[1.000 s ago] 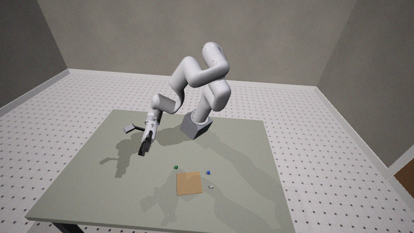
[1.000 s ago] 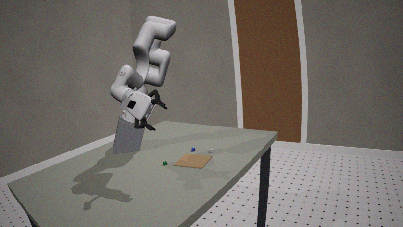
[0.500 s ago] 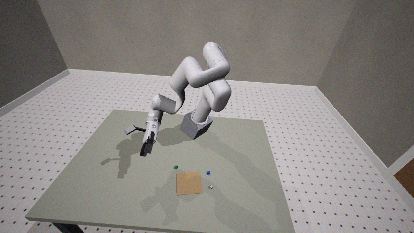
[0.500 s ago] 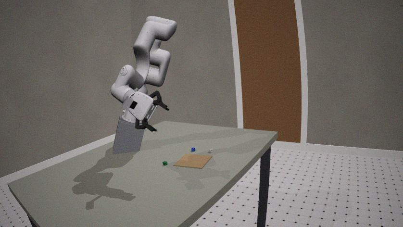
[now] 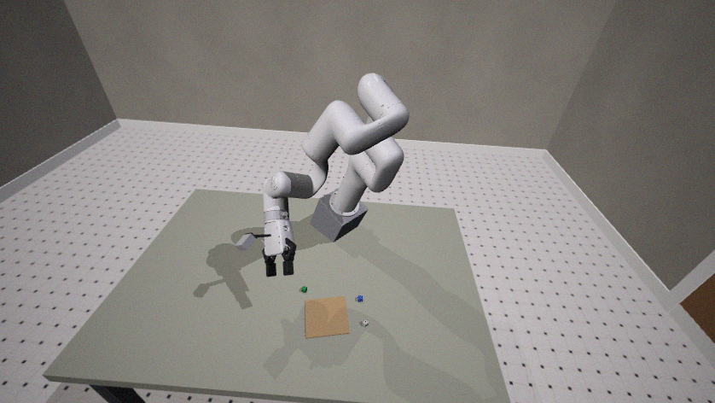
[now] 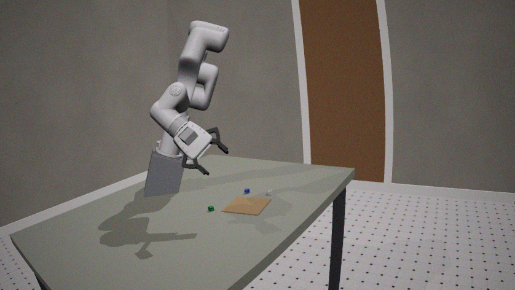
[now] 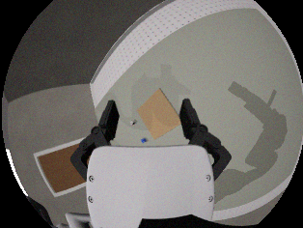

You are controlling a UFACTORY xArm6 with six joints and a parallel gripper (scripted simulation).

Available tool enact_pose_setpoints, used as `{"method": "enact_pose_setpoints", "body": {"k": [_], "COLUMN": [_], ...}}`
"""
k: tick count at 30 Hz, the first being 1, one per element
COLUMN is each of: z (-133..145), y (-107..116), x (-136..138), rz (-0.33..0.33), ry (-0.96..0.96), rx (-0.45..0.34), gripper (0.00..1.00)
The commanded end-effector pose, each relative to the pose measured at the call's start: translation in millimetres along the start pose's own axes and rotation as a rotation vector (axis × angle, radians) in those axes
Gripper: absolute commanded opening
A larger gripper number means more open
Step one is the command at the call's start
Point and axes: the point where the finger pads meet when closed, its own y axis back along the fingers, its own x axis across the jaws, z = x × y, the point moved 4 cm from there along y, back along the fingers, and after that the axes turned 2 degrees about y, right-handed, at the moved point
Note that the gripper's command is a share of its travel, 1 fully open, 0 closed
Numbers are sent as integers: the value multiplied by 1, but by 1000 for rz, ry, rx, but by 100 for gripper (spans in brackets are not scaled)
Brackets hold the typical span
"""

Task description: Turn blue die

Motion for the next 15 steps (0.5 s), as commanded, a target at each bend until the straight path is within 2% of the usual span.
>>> {"method": "enact_pose_setpoints", "body": {"k": [1, 10, 12, 13, 15], "z": [22, 53, 53, 61, 65], "y": [-6, -9, -9, -9, -9], "x": [-6, -10, -10, -10, -11], "rz": [38, 82, 82, 94, 100], "ry": [113, 322, 322, 393, 431], "rx": [-125, -313, -313, -370, -400], "gripper": [100, 100, 100, 100, 100]}}
